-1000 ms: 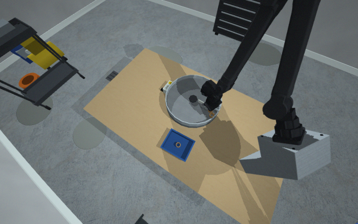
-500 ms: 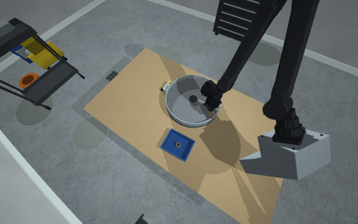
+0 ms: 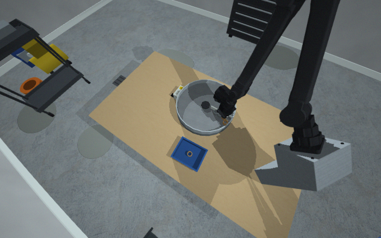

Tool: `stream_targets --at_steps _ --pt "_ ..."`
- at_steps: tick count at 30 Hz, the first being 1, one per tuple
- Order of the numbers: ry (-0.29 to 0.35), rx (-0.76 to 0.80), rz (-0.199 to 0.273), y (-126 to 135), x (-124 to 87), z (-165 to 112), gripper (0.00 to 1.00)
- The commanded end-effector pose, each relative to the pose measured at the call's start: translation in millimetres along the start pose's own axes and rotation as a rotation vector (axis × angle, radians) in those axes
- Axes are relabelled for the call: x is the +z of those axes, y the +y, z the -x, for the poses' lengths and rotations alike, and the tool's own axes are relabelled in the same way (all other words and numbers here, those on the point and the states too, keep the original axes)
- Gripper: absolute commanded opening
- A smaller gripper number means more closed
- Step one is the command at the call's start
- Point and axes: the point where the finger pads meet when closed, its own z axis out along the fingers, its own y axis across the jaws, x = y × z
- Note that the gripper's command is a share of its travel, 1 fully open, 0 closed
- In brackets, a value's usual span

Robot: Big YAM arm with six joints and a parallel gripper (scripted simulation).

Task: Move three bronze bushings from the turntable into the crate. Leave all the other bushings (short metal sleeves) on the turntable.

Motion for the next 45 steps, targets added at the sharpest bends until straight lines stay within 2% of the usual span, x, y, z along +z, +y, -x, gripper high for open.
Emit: stream_targets --at_steps 1,14,20,45 --pt "0.011 -0.017 0.007 3.3 0.5 -5.5 0.12" --pt "0.011 -0.017 0.009 6.0 4.2 -13.8 0.12" --pt "-0.004 -0.011 0.009 5.4 2.3 -5.6 0.12" --pt "-0.004 -0.011 0.009 5.4 2.3 -5.6 0.12"
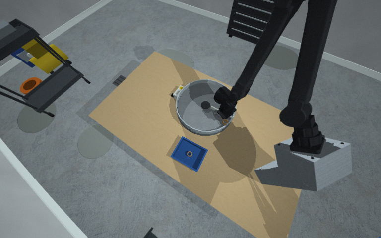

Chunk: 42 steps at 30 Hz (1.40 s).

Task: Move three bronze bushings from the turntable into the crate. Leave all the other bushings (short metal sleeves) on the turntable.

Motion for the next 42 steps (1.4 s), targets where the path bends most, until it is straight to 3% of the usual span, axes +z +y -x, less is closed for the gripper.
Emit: stream_targets --at_steps 1,42 --pt "-0.008 -0.010 0.009 4.2 -0.9 0.2 0.12" --pt "-0.007 -0.011 0.011 4.8 -2.5 5.0 0.12"
